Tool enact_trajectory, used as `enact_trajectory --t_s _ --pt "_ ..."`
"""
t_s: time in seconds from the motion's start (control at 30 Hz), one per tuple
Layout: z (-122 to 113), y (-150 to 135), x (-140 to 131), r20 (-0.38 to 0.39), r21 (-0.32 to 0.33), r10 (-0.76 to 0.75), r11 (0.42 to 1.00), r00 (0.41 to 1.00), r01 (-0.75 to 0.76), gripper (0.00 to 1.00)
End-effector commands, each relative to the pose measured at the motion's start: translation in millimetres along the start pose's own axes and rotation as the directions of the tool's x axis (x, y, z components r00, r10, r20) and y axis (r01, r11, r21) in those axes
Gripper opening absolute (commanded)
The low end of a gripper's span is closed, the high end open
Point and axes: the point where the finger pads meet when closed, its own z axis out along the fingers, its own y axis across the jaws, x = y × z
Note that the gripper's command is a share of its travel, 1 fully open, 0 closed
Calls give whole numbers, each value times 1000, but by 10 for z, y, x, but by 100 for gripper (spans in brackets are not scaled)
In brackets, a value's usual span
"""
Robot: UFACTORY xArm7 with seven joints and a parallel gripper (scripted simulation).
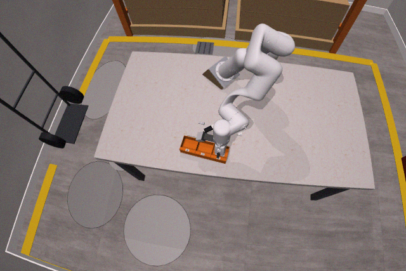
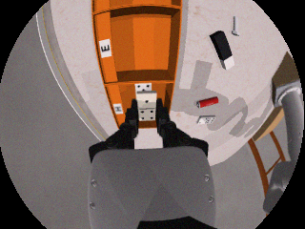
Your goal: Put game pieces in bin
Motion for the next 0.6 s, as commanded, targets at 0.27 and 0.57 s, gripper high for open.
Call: enact_trajectory --t_s 0.27,0.57 --pt "136 -26 3 1 6 0 1000 1000 0 0" --pt "136 -28 3 1 6 0 1000 1000 0 0"
